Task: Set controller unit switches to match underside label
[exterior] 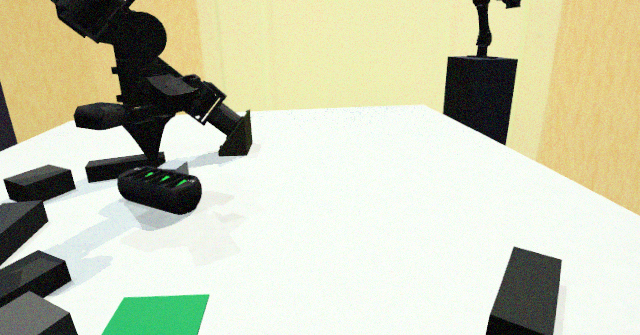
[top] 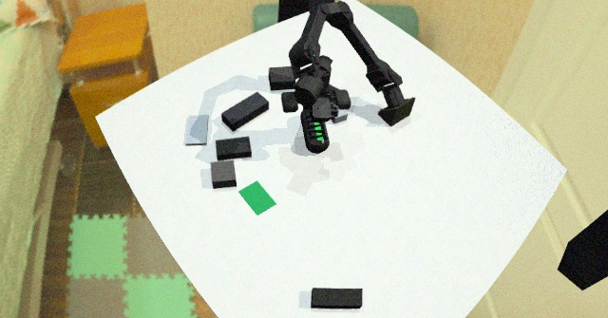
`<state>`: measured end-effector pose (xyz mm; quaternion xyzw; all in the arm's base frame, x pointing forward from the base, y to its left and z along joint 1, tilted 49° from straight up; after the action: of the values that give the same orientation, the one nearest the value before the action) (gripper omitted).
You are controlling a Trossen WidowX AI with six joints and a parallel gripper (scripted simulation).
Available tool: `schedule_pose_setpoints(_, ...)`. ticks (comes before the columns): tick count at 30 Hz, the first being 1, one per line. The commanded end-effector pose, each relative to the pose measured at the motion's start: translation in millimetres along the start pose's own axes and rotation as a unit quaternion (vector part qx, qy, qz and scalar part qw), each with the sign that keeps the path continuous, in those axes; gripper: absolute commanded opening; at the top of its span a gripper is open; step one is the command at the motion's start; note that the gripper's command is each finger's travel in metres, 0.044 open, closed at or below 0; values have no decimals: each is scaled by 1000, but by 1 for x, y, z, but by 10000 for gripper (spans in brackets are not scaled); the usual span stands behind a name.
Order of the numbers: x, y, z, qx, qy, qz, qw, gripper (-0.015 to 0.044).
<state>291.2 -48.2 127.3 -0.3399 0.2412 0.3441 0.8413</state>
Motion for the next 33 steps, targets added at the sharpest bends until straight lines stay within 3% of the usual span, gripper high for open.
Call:
schedule_pose_setpoints(1, -6, 4, 3, 5, 1, -5, 1000, 0)
schedule_pose_setpoints(33, -11, 19, 1, -12, 0, -4, 1000, 0)
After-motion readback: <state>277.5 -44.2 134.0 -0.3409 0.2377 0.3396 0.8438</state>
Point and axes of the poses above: the point midway between the two fingers, 35 mm back from their tips, its own z axis back along the fingers, its own y axis across the jaws, x = y × z, the point moved 4 cm from there along z, back along the fingers, and after that the axes turned 3 degrees about -z, right-handed, at the moved point
